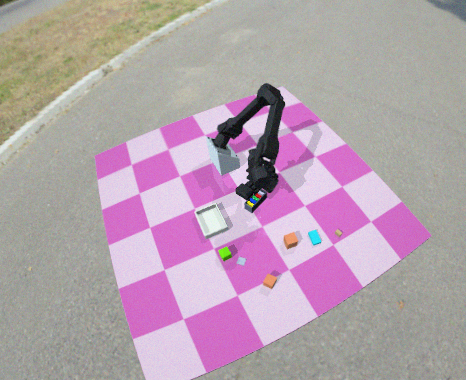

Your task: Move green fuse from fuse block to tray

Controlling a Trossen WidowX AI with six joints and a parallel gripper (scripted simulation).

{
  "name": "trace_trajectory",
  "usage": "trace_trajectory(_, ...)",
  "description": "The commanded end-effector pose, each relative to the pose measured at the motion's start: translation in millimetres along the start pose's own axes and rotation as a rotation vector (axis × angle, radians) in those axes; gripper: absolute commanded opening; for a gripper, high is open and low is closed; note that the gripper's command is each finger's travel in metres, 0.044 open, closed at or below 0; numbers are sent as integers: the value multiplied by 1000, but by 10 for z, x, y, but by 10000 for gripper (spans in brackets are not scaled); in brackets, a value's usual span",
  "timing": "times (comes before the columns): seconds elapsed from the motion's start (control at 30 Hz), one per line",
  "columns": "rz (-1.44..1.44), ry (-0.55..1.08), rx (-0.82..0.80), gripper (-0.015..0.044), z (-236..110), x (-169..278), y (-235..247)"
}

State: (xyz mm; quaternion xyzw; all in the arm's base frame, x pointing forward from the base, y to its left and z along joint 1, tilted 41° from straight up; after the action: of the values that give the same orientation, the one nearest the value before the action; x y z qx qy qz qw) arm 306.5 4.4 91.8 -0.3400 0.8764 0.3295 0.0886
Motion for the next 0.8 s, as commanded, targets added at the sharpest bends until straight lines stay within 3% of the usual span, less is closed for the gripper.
trace_trajectory(0.0, 1, 0, -9, 64, 55, 16, -11)
trace_trajectory(0.77, 1, 0, -10, 64, 280, 26, -15)
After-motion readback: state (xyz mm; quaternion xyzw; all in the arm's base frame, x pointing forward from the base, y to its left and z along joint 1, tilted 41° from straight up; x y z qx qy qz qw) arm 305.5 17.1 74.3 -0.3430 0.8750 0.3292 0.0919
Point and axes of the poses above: the point midway between the two fingers, 35 mm back from their tips, its own z axis out along the fingers, its own y axis across the jaws, x = y × z, the point moved 10 cm from there along -z, back along the fingers, and after that the axes turned 12 degrees about -z, right-handed, at the moved point
